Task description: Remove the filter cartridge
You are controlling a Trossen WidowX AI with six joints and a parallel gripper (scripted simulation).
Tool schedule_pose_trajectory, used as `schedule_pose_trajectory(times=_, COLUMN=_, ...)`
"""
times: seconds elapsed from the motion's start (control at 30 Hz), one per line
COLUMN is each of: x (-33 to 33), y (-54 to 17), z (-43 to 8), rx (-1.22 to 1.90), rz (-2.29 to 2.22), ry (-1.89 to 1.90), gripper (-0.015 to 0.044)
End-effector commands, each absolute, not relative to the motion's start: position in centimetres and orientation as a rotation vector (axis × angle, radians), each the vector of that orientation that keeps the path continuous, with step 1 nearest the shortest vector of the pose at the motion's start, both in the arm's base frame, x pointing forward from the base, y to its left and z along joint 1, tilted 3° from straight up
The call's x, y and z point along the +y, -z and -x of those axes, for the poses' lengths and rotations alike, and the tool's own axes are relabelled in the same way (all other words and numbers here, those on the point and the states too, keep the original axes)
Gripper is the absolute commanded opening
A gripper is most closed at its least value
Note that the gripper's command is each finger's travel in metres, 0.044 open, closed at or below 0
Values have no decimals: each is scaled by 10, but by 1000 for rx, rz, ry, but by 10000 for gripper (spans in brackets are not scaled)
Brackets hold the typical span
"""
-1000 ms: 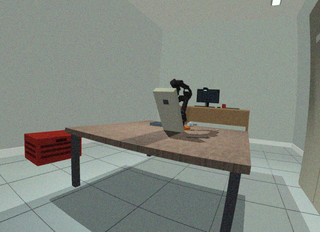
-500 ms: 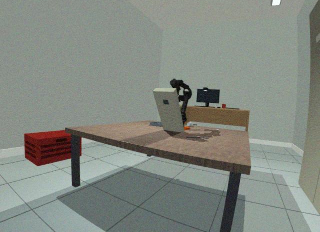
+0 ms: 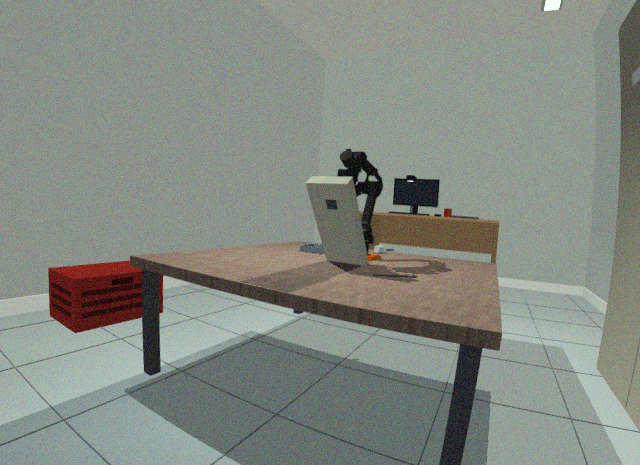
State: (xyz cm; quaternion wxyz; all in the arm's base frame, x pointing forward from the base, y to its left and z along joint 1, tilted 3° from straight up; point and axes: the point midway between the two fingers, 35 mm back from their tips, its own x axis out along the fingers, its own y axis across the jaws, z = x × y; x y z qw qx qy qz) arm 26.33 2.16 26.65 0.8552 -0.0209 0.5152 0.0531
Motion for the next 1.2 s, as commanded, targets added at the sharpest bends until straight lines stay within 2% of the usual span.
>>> schedule_pose_trajectory(times=0.0, x=21, y=-282, z=-259, rx=1075, rz=46, ry=-114, gripper=0)
schedule_pose_trajectory(times=0.43, x=18, y=-326, z=-234, rx=1078, rz=46, ry=-114, gripper=0)
schedule_pose_trajectory(times=1.17, x=-48, y=-317, z=-249, rx=1085, rz=53, ry=-111, gripper=0)
